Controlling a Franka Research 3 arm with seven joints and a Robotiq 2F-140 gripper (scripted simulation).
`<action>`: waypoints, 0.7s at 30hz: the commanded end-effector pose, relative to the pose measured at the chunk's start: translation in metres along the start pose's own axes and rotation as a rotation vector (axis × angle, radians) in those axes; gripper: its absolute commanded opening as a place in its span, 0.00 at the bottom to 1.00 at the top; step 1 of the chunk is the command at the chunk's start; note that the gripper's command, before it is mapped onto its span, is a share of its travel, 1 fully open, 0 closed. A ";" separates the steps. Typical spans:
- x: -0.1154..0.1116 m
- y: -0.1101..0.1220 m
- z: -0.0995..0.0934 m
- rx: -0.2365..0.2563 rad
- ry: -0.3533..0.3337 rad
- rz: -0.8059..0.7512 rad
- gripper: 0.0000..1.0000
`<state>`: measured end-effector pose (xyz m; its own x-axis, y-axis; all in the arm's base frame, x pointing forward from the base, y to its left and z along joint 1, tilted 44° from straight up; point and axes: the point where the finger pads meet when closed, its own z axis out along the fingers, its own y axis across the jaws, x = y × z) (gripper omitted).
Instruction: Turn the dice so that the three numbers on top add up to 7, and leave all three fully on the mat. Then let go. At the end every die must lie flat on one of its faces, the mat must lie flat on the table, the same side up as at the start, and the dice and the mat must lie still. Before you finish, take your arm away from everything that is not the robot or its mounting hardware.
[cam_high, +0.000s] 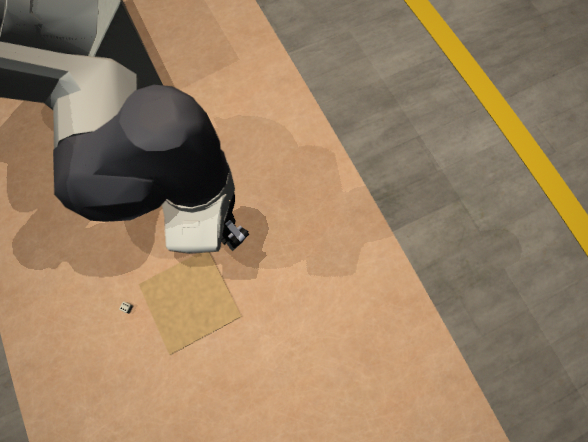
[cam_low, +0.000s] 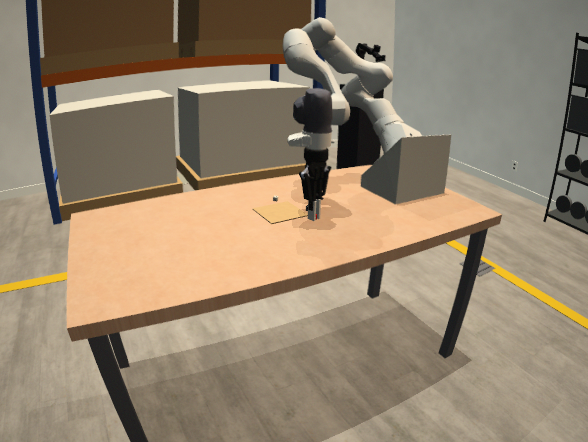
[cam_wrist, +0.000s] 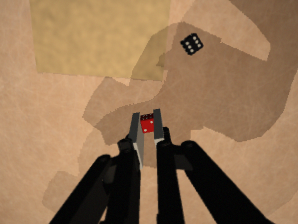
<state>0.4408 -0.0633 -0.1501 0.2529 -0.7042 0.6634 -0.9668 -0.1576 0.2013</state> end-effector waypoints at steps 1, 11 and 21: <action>0.000 0.001 -0.010 -0.002 0.002 -0.001 0.07; 0.000 0.001 -0.080 -0.002 0.002 -0.001 0.07; 0.000 0.001 -0.091 -0.002 0.002 -0.001 0.07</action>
<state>0.4482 0.0036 -0.0863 0.2350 -0.7113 0.6625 -0.9717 -0.1540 0.1794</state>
